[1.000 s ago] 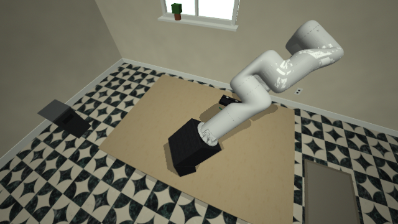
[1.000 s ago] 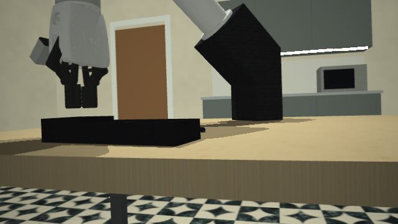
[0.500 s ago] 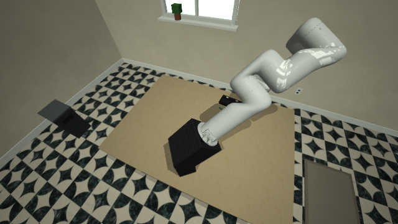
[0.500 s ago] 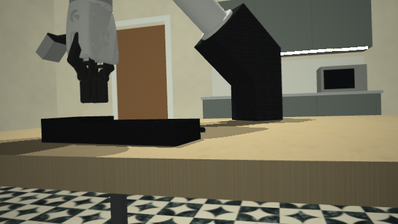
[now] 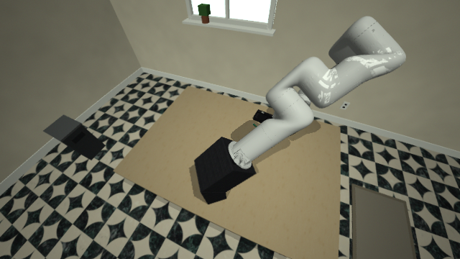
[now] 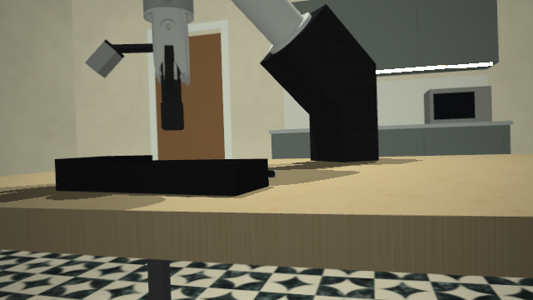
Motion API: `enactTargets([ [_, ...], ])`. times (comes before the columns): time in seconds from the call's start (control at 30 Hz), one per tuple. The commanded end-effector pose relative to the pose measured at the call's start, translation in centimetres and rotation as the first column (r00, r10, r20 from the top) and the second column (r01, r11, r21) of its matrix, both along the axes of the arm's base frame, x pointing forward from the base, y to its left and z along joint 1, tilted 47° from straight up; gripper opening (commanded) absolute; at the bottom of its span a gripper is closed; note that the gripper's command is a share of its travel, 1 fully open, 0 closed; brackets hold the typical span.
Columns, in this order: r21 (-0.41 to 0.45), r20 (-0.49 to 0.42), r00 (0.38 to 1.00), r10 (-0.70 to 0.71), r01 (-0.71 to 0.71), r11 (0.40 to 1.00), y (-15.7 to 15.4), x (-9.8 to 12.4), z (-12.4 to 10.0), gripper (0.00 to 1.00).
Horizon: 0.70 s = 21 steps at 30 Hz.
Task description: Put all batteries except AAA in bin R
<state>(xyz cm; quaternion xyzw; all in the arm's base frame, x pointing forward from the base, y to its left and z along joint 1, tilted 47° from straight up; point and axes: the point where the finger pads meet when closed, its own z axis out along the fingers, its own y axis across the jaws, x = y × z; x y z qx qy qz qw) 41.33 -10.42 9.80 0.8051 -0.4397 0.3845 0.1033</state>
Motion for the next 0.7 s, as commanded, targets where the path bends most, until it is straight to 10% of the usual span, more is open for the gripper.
enactTargets([
  [0.0,-0.079,-0.080,0.991,0.106,-0.112,0.991,0.07,-0.21,-0.02,0.28],
  [0.67,-0.195,-0.242,0.932,0.270,-0.320,0.927,0.07,-0.20,-0.01,0.28],
])
